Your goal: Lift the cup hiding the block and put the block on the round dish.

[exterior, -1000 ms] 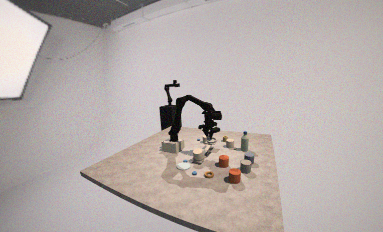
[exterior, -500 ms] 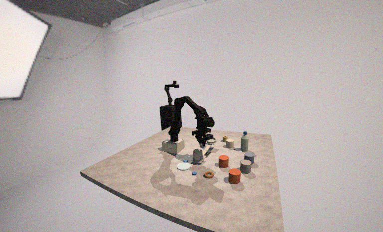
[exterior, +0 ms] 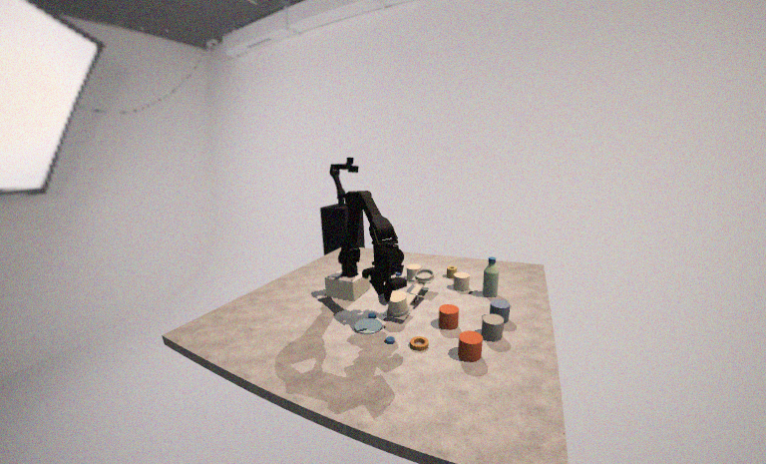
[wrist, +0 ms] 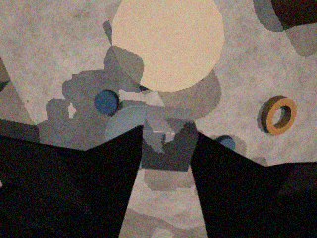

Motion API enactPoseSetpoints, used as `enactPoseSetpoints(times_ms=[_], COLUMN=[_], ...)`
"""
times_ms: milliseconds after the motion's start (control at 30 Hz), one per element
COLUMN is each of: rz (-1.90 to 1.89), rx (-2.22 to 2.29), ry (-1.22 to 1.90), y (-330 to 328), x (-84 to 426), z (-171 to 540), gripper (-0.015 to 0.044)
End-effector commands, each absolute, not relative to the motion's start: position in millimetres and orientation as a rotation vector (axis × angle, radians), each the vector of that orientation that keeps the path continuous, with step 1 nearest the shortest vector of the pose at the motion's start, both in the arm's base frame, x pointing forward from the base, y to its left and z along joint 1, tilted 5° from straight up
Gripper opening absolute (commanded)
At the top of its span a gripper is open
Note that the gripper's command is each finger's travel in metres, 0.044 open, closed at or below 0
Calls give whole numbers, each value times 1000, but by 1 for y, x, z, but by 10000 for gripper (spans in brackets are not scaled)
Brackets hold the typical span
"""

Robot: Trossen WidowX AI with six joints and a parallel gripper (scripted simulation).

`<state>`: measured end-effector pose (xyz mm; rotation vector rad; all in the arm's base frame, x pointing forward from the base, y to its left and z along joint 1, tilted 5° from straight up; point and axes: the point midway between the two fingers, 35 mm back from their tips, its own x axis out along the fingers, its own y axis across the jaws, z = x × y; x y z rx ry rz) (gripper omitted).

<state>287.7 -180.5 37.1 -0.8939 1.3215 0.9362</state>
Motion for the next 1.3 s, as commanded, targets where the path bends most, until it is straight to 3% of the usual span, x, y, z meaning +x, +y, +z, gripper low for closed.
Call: enactPoseSetpoints(times_ms=[0,233,1267], rz=[958,976,976], rx=[-896,-899,-898], ry=[1330,1331,1331], y=[-202,-227,-223], x=[269,243,242], z=[25,12,-49], gripper=[0,0,0])
